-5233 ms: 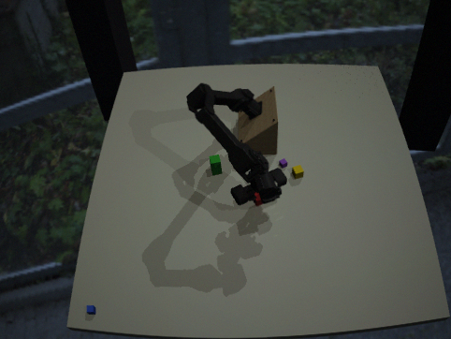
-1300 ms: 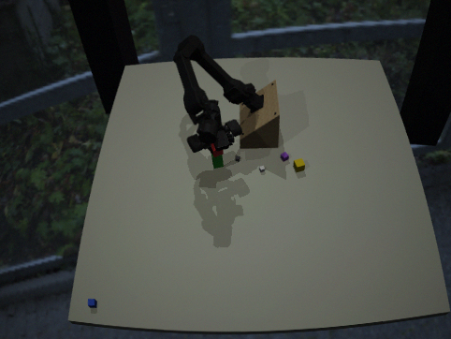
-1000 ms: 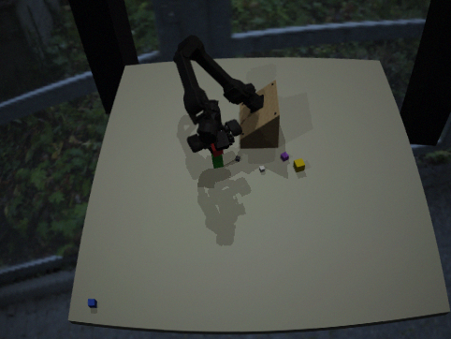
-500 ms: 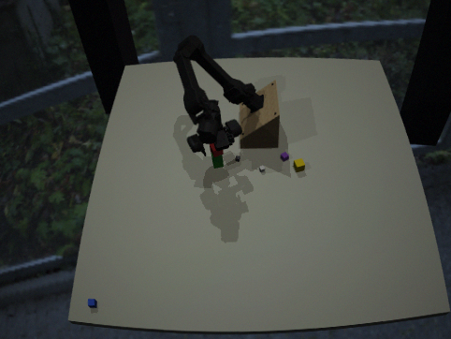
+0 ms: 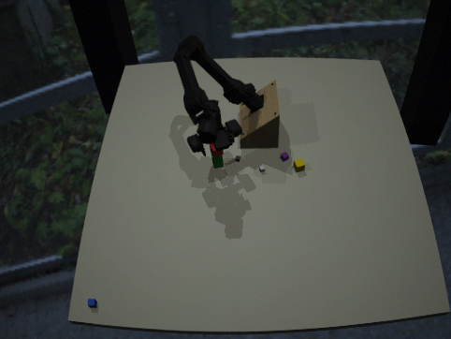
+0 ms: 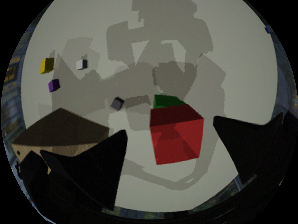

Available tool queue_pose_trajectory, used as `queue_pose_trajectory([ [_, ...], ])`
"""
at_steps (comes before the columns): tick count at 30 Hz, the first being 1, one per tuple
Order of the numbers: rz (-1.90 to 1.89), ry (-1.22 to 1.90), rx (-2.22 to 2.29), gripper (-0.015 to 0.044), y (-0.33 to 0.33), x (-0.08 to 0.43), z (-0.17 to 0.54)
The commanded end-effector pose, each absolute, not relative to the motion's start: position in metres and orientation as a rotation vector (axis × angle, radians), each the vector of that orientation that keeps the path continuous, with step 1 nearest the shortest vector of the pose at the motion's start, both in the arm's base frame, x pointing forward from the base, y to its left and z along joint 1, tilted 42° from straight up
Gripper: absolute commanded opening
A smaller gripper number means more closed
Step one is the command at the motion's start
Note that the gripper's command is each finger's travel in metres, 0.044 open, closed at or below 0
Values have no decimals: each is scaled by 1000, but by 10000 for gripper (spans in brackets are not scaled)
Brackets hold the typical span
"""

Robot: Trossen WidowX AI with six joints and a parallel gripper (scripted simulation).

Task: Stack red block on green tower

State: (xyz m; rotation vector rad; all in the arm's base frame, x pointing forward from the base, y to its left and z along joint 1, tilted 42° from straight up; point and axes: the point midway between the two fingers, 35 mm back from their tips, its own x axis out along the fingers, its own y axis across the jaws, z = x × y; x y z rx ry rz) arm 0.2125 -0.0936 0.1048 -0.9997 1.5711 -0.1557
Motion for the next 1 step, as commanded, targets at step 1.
queue_pose_trajectory([
  [1,-156,1571,-999,440,-94,213,105],
])
